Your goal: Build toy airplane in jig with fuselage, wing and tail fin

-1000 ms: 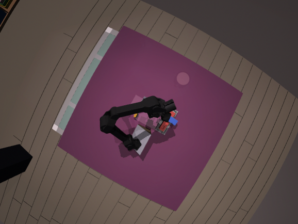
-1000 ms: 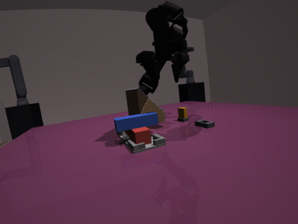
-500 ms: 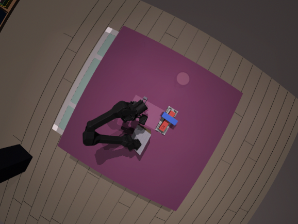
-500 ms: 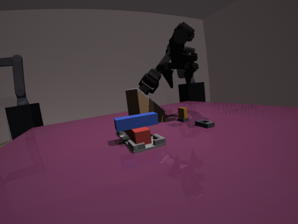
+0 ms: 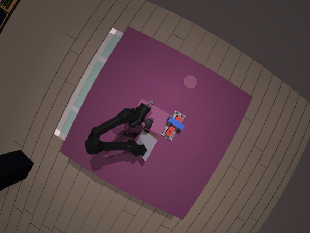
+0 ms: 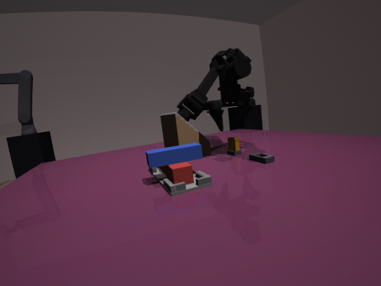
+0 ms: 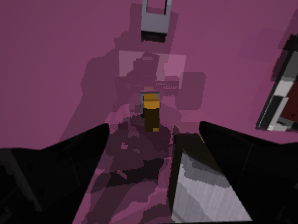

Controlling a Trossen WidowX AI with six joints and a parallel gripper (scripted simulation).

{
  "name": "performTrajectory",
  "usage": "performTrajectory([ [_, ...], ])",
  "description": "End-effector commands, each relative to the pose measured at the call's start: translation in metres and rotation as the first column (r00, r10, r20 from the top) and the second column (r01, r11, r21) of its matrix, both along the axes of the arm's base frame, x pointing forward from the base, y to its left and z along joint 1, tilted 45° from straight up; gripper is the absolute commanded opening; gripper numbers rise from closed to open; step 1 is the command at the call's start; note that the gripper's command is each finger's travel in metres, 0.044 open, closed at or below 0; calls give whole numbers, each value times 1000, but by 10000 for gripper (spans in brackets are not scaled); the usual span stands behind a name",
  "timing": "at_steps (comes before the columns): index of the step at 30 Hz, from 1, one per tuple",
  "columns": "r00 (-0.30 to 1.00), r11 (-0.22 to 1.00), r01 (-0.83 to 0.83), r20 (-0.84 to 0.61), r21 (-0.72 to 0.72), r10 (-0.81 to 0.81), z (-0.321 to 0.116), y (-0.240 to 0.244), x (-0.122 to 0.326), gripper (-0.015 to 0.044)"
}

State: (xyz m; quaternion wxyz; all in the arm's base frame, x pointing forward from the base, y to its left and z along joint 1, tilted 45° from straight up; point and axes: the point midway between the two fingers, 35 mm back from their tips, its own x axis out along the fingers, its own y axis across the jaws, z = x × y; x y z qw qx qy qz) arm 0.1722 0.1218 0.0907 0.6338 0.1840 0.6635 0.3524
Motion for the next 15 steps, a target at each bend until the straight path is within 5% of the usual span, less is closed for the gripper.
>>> performTrajectory([
  [1, 1000, 1000, 0, -8, 6, 0, -8, 9, -4, 440],
  [15, 1000, 1000, 0, -7, 3, 0, -21, 21, -5, 440],
])
